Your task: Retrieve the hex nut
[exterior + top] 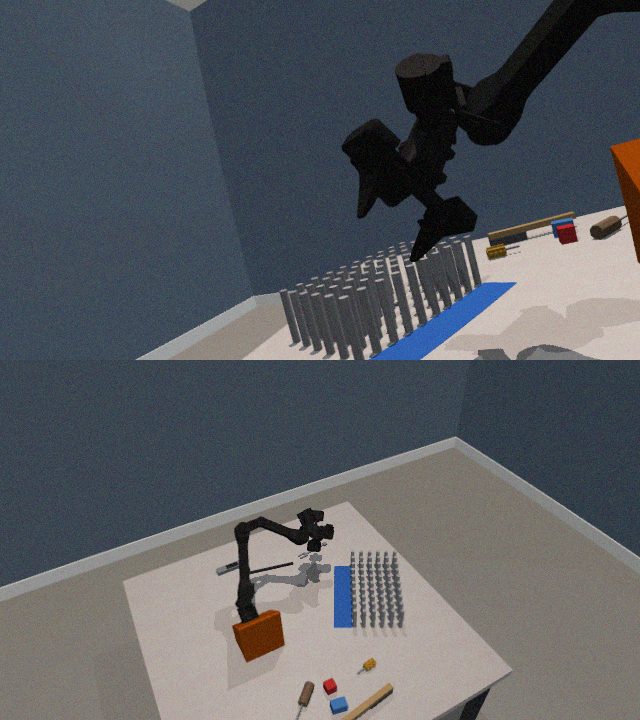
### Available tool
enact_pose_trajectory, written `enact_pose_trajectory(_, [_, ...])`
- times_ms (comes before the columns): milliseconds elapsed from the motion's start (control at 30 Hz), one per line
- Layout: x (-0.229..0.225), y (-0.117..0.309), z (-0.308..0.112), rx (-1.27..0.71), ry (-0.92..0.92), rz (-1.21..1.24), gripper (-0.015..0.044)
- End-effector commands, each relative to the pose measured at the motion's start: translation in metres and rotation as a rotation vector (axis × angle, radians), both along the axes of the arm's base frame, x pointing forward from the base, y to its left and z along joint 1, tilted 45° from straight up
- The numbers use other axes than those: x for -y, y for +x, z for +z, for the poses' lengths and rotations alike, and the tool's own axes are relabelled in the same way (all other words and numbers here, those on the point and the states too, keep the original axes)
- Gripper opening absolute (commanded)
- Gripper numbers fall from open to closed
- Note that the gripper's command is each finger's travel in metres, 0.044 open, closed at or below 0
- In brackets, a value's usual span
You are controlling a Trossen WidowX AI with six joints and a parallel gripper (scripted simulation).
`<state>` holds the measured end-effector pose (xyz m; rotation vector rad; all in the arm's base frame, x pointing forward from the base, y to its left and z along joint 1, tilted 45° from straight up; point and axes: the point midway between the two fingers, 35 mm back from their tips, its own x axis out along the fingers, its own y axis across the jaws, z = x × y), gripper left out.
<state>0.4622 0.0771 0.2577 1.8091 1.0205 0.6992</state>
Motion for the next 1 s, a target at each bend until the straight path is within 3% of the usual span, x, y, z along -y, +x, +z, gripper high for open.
enact_pose_trajectory(0, [0.001,0.000,-0.001,0.007,-0.006,-0.010,0.0426])
enact_pose_trajectory(167, [0.026,0.007,-0.044,0.160,-0.213,-0.258,0.0440])
enact_pose_trajectory(400, [0.074,-0.011,-0.126,0.292,-0.749,-0.517,0.0440])
enact_pose_trajectory(900, [0.135,-0.088,-0.223,0.287,-1.576,-0.418,0.0440])
enact_pose_trajectory(967, [0.137,-0.093,-0.227,0.284,-1.613,-0.400,0.0440])
